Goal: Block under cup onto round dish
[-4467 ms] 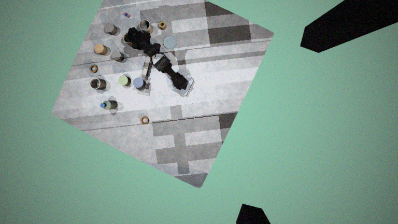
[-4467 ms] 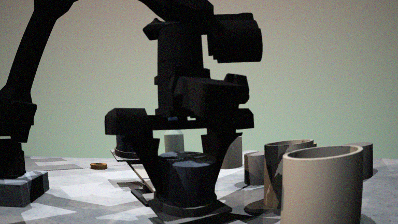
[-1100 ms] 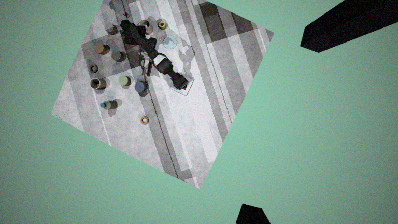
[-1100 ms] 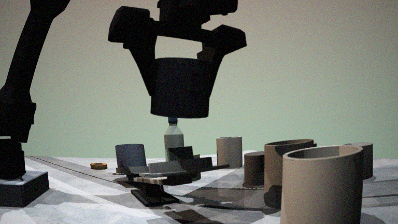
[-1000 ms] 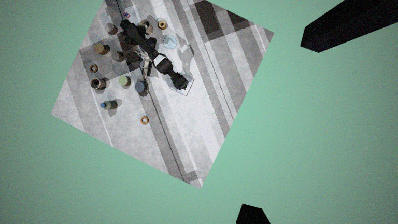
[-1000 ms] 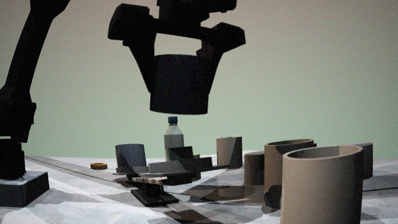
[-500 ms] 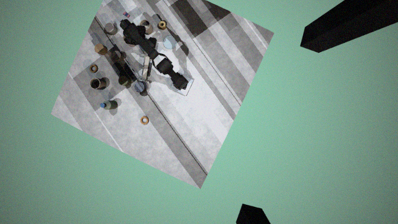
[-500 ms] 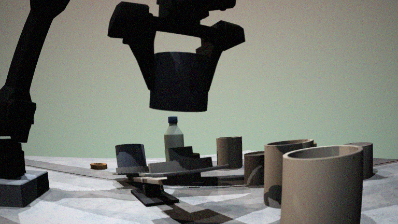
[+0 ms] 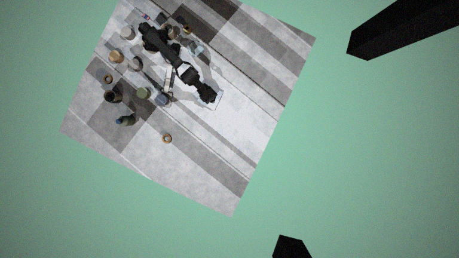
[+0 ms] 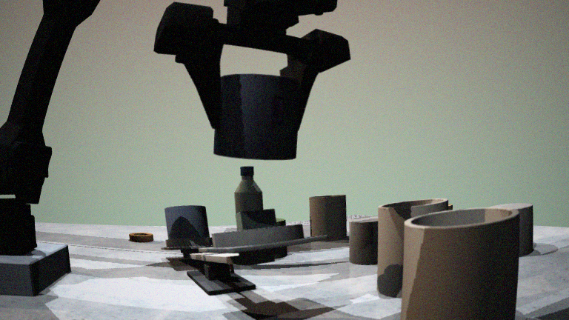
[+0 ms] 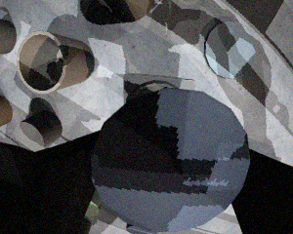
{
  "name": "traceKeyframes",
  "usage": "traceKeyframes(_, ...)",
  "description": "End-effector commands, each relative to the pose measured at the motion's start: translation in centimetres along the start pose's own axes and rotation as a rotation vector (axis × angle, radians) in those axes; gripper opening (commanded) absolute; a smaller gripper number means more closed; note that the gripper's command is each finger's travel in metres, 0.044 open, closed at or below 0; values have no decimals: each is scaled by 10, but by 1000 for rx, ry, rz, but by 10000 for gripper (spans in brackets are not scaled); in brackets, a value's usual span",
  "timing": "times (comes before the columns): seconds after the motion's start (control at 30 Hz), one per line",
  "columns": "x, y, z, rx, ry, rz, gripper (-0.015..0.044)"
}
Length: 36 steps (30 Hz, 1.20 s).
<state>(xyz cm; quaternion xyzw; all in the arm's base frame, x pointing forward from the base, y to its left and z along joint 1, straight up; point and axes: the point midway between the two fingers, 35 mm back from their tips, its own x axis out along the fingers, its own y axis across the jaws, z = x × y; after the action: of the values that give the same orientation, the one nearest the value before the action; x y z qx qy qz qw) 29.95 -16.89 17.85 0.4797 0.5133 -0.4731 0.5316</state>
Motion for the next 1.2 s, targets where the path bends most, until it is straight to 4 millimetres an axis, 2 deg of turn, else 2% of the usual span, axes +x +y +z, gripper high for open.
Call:
traceKeyframes(0.0,1,0,0,0,0,-1,0)
traceKeyframes(0.87,1,-1,1,0,0,-1,0)
traceKeyframes(0.93,5,-9,10,0,-1,-1,0)
traceKeyframes(1.17,26,-56,54,1,-6,-3,0)
